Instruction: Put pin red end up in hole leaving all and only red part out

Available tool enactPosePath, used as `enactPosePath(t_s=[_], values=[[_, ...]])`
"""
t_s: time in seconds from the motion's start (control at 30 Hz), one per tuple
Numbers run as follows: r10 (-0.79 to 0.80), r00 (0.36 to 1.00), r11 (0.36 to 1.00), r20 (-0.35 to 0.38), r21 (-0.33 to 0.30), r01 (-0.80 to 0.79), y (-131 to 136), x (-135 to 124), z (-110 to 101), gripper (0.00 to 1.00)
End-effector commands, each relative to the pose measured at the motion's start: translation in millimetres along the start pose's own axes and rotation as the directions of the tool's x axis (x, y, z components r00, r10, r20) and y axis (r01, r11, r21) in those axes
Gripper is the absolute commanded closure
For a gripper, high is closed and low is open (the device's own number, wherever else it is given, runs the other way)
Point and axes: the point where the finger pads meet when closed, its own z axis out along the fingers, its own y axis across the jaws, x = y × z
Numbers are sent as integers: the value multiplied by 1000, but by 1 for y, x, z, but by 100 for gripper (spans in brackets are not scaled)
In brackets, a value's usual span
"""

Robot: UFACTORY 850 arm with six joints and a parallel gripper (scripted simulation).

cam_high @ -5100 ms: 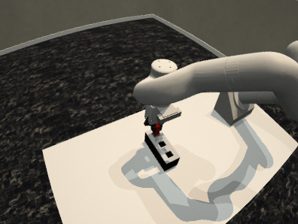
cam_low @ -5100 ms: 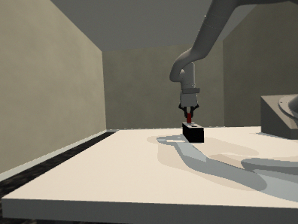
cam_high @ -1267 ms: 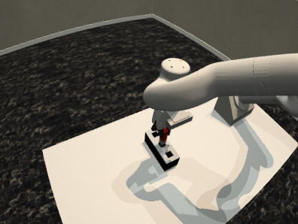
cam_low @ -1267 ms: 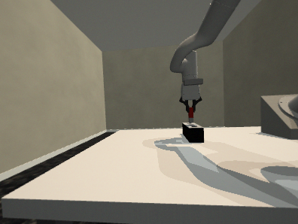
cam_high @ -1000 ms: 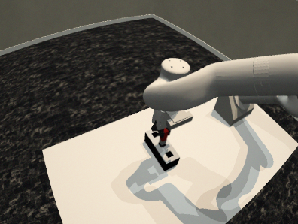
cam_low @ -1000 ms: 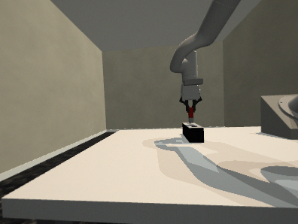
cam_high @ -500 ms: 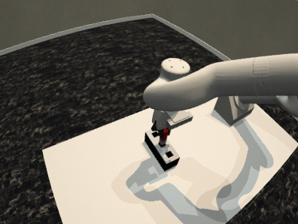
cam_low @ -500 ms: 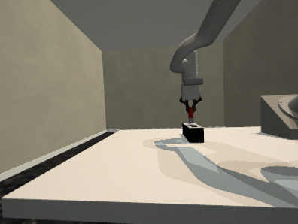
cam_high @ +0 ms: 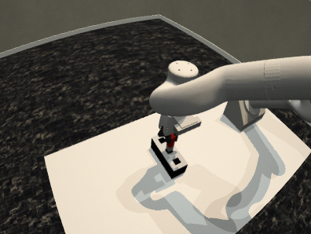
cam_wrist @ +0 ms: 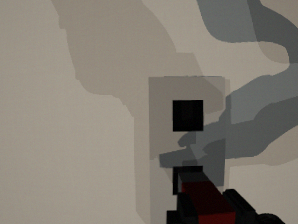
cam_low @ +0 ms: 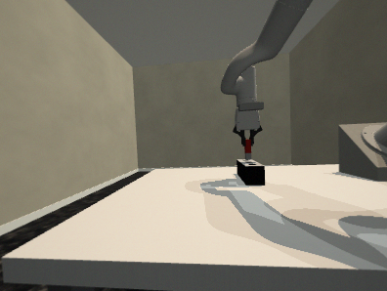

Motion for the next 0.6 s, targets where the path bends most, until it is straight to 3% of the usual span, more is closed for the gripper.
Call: enactPosePath(t_s=[0.0,0.57], values=[[-1,1000,1000,1,-2,1,1,0,-1,100],[-1,1000,1000,1,-2,1,1,0,3,100]])
